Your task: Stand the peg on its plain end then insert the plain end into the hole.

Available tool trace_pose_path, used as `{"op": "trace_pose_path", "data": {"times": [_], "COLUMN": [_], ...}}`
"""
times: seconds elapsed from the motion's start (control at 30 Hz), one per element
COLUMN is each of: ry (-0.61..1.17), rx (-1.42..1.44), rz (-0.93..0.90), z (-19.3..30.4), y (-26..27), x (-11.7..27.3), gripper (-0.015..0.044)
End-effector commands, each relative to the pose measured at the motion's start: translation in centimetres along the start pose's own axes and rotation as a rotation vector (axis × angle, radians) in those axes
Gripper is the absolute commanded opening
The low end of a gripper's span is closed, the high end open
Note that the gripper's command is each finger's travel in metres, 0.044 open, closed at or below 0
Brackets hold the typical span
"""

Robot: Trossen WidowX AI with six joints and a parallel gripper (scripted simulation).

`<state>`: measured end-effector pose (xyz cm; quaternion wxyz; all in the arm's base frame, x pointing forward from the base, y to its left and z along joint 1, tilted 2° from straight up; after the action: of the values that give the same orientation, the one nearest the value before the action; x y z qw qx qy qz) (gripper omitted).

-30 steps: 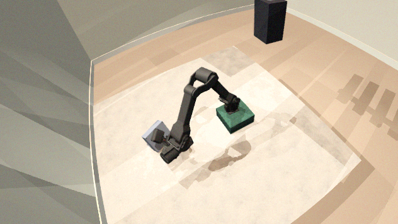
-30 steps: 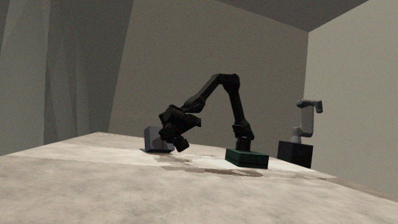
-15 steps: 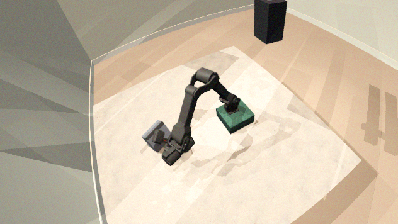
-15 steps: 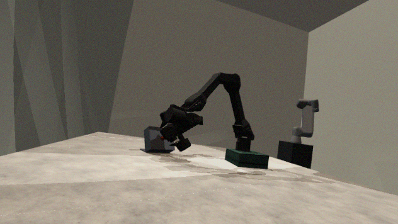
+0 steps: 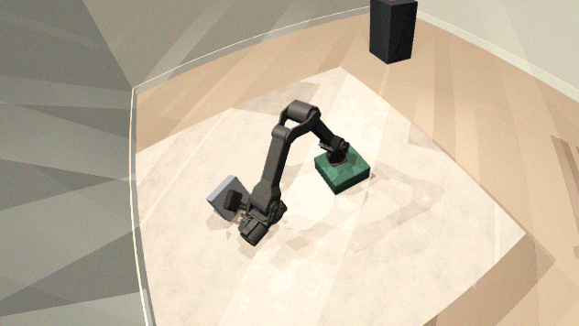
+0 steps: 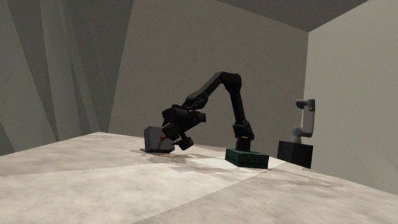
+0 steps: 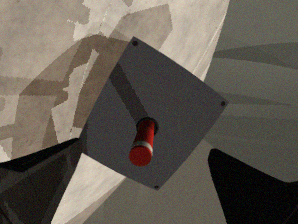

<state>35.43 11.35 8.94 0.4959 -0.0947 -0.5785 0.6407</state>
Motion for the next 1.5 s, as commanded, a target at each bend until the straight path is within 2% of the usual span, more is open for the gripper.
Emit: {"op": "trace_pose_path", "data": {"times": [0.0,1.47], "ry": [-0.002,0.004], "rx": [0.003,0.008], "rz": [-0.004,0.001], "z": [-0.2,-0.3], "y": [0.2,0.0], "x": [0.5,6.3], "gripper": [0.0440,0.0440]}}
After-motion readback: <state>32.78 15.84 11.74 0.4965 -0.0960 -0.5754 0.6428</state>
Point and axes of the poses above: the point midway between the two fingers, 35 mm back from their tips, its own x axis back along the fingers, its own y axis across the jaws, z = x × y, the point moved 5 cm from there along x, back along the fingers, and after that the axes turned 3 degrees about -x, right-handed, at the moved point
